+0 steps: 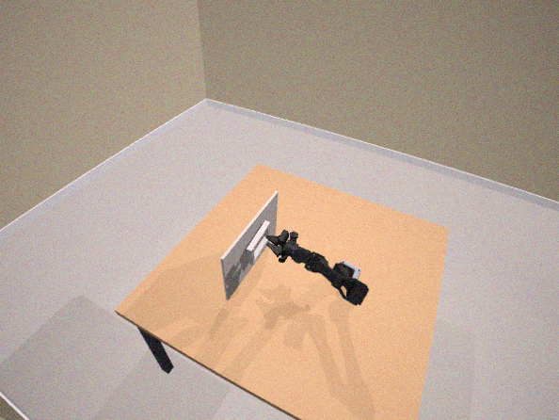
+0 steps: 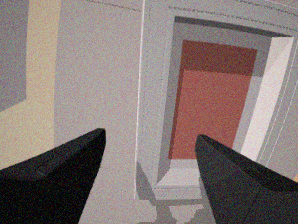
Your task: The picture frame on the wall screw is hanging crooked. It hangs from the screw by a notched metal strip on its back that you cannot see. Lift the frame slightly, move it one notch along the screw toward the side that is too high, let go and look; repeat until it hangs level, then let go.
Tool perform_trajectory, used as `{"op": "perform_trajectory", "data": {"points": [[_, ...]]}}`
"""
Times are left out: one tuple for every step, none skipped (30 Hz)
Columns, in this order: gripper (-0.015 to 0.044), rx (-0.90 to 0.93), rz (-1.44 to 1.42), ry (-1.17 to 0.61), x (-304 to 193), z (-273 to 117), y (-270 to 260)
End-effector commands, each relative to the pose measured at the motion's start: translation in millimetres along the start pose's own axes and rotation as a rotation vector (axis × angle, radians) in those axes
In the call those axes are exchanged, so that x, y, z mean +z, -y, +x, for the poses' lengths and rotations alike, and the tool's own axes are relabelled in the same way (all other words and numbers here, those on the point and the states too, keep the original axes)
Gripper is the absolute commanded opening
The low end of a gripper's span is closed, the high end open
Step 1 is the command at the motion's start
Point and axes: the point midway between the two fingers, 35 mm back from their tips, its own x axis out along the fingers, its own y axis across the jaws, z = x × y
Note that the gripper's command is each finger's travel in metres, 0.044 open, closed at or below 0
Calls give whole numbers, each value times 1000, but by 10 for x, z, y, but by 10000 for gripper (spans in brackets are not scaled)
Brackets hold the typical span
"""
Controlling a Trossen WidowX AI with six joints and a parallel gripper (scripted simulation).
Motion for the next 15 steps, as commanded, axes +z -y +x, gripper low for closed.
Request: {"op": "perform_trajectory", "data": {"points": [[260,2,-6,3,5,23,-4],[260,2,-6,3,5,23,-4],[260,2,-6,3,5,23,-4],[260,2,-6,3,5,23,-4],[260,2,-6,3,5,23,-4],[260,2,-6,3,5,23,-4],[260,2,-6,3,5,25,-4],[260,2,-6,3,5,31,-5],[260,2,-6,3,5,38,-6],[260,2,-6,3,4,48,-7],[260,2,-6,3,3,60,-8],[260,2,-6,3,3,74,-10],[260,2,-6,3,2,89,-11],[260,3,-6,3,1,105,-13],[260,3,-6,3,1,121,-14]]}}
